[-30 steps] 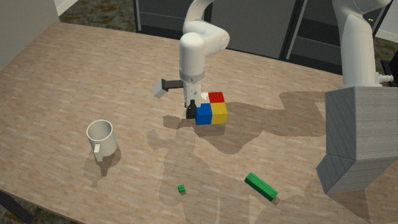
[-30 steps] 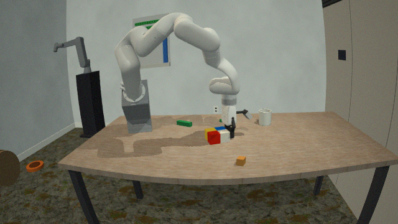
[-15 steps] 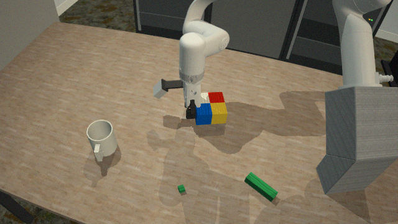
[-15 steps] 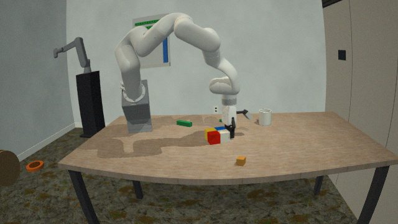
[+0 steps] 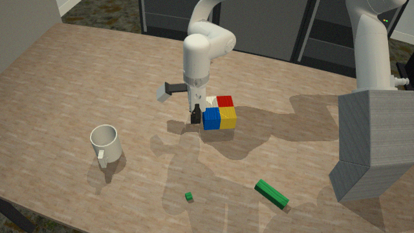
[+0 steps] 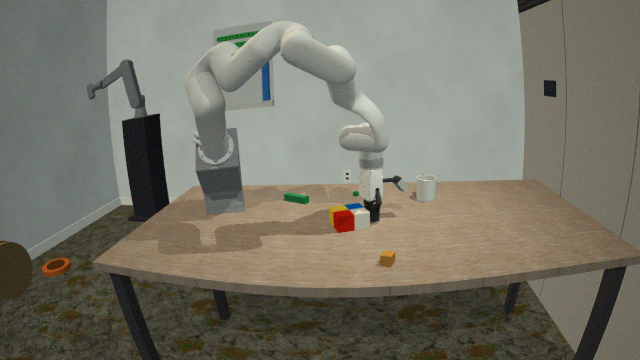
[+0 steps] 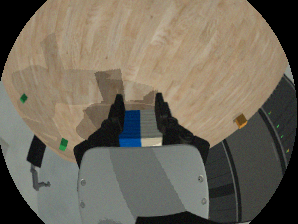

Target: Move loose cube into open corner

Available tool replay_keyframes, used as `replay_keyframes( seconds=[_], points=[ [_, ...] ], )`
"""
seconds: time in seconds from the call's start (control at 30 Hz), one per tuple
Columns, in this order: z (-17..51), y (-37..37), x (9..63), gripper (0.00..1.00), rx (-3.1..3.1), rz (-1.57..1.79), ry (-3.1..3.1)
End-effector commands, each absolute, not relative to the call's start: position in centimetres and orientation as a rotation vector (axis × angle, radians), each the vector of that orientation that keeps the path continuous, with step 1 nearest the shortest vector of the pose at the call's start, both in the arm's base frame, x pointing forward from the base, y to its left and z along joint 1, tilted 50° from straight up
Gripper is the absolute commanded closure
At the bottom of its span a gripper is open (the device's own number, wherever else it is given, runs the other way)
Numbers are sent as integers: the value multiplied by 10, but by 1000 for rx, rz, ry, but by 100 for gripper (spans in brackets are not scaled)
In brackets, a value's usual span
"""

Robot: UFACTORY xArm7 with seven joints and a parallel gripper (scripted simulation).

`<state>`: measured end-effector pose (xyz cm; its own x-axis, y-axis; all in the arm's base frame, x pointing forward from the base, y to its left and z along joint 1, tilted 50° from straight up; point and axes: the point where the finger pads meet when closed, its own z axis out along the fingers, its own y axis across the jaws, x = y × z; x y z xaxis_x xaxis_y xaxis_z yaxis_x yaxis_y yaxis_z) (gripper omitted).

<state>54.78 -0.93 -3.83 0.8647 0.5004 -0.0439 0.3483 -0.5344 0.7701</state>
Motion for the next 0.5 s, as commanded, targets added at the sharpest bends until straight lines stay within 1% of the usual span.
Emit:
replay_keyframes(
  seconds=[0.0, 0.47],
  points=[
    [-38, -7, 549, 52, 2188, 233, 614],
    [-32, 0, 545, 52, 2188, 233, 614]
  ],
)
